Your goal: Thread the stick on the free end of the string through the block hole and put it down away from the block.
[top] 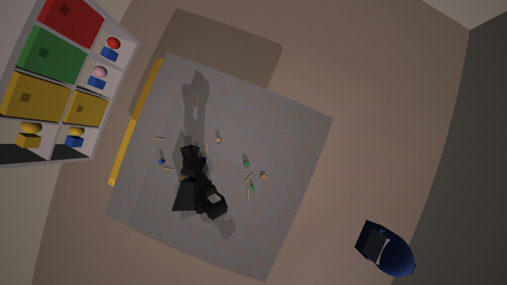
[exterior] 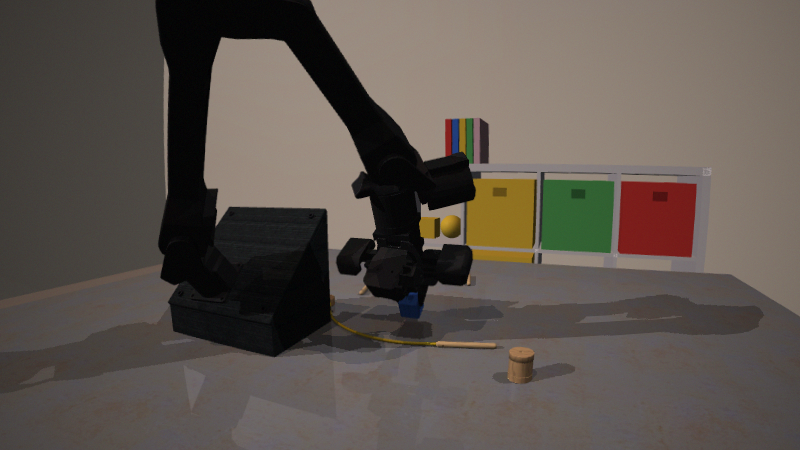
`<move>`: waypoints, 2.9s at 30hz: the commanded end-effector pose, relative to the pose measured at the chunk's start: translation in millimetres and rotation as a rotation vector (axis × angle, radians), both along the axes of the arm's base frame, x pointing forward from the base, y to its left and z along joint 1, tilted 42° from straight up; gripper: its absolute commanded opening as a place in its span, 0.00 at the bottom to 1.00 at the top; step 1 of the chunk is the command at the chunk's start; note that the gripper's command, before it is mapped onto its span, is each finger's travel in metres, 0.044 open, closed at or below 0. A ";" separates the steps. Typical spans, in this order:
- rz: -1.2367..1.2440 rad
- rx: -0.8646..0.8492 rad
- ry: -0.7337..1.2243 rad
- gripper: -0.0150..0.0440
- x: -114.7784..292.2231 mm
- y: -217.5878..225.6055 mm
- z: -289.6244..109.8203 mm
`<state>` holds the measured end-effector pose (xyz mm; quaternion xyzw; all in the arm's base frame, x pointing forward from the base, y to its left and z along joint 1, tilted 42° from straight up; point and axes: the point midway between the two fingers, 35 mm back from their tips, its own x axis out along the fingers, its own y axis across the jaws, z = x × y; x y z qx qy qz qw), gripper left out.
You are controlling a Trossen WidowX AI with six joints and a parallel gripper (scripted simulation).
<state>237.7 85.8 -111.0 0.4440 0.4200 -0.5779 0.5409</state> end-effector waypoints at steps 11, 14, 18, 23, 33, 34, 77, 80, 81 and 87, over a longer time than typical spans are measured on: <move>0.002 0.155 -0.007 0.34 -0.4 -9.5 1.5; 0.002 0.155 -0.007 0.48 -0.4 -9.5 1.5; 0.002 0.155 -0.007 0.65 -0.1 -8.8 3.5; 0.006 0.160 -0.004 0.65 1.1 7.0 57.4; 0.007 0.161 -0.003 0.65 0.1 9.0 66.1; 0.007 0.161 -0.003 0.65 0.1 9.0 66.1; 0.007 0.161 -0.003 0.65 0.1 9.0 66.1; 0.007 0.161 -0.003 0.65 0.1 9.0 66.1; 0.007 0.161 -0.003 0.65 0.1 9.0 66.1; 0.007 0.161 -0.003 0.65 0.1 9.0 66.1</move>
